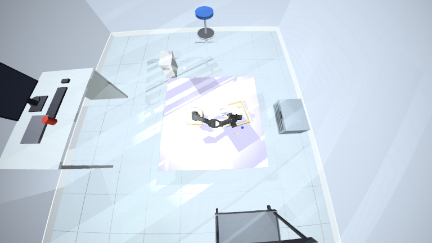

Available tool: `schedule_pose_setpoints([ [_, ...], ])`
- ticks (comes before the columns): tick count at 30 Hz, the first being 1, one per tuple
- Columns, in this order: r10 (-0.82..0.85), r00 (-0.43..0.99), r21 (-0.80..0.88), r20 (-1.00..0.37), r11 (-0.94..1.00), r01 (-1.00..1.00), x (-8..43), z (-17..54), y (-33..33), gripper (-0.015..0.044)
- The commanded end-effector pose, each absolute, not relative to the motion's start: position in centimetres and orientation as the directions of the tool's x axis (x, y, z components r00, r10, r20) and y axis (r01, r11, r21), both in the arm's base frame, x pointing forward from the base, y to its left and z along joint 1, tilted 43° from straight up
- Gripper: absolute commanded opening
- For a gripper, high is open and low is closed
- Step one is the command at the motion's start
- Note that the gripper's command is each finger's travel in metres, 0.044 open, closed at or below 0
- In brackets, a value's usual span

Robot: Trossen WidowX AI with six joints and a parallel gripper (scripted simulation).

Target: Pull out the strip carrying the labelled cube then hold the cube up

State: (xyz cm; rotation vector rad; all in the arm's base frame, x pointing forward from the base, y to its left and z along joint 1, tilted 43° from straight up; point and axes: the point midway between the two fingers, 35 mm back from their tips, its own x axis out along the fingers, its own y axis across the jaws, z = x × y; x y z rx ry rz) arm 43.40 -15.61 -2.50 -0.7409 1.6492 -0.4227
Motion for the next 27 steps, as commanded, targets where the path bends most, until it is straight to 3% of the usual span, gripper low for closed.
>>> schedule_pose_setpoints([
  [1, -0.673, -0.077, -0.642, -0.736, 0.729, -0.235, 43.4, -2.5, -15.6, 0.0065],
  [4, -0.673, -0.077, -0.642, -0.736, 0.73, -0.236, 43.2, -2.4, -15.4, 0.0],
  [27, -0.674, -0.084, -0.64, -0.734, 0.728, -0.247, 37.7, 0.0, -11.3, 0.0],
])
